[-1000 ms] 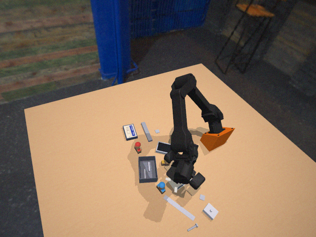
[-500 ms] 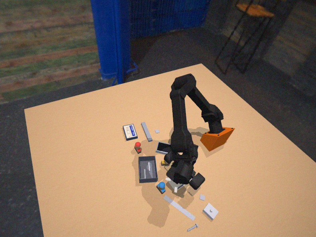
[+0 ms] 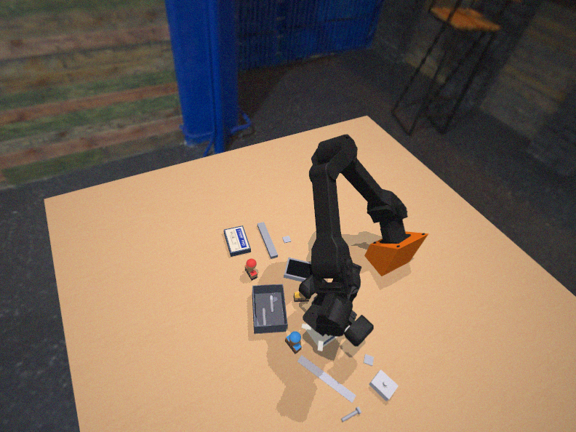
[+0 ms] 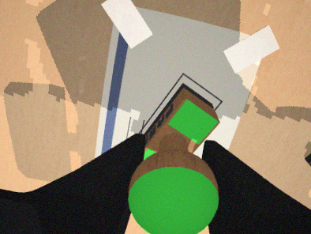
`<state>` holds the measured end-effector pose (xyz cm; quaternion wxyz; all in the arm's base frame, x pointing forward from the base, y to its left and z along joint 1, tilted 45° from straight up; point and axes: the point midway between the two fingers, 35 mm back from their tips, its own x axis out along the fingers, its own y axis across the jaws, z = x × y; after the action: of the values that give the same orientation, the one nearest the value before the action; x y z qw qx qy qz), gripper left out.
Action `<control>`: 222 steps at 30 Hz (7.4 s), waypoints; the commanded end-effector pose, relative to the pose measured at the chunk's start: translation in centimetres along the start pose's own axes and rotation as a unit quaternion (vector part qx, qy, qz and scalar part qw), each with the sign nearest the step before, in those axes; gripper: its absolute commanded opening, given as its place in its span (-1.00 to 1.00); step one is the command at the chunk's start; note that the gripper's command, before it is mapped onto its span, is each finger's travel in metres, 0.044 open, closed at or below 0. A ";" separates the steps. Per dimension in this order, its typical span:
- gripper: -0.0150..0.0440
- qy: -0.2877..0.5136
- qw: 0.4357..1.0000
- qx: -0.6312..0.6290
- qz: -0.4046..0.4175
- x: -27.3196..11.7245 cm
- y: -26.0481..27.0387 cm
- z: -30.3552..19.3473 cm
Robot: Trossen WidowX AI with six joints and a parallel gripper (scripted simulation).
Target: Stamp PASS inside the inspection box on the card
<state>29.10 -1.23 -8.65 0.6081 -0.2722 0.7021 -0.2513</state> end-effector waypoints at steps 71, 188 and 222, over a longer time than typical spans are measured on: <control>-0.49 -0.002 1.000 -0.002 -0.002 -0.9 0.0 0.1; -0.49 0.001 1.000 -0.001 -0.004 -4.0 -21.5 -11.6; 0.31 0.001 1.000 0.002 -0.005 -0.6 -21.6 -11.9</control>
<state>19.07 -16.24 8.07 0.6066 -0.2747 0.7008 -0.2558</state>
